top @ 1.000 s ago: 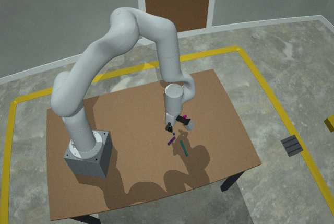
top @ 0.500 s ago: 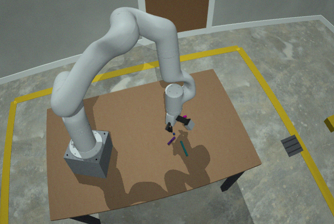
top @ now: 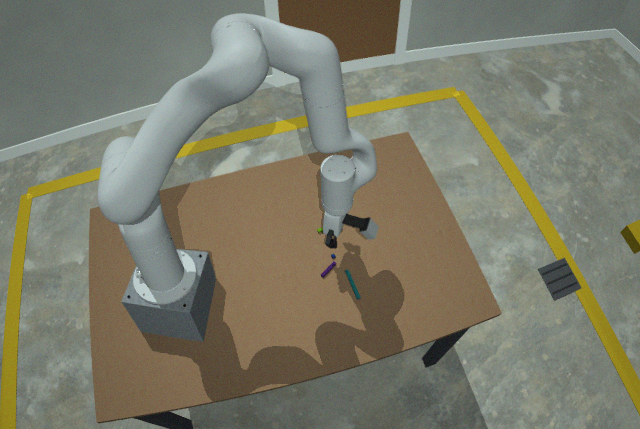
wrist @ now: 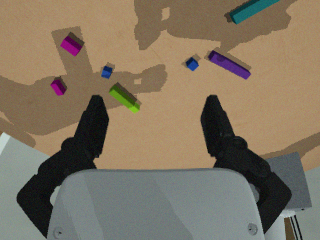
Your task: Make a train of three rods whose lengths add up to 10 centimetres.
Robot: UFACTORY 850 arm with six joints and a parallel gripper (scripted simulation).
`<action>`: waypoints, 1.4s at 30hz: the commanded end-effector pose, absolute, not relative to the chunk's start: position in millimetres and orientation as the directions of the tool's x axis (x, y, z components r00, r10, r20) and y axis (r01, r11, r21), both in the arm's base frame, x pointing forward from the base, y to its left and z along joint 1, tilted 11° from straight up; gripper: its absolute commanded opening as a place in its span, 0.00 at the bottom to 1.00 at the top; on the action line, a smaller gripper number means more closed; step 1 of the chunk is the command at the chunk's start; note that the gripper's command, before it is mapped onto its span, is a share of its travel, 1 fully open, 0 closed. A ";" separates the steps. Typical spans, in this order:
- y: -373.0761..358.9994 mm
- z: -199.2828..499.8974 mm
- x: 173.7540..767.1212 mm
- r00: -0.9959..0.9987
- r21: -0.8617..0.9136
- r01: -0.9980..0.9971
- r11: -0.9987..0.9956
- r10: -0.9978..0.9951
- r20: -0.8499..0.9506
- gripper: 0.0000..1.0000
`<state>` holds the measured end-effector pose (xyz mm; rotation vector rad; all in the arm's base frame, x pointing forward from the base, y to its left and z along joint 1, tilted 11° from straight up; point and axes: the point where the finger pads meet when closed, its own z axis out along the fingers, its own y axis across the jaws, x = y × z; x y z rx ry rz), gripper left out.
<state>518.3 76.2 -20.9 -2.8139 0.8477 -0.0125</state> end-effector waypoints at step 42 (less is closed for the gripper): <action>141.1 -6.7 577.4 0.997 -0.180 0.053 -0.982 0.041 0.069 1.00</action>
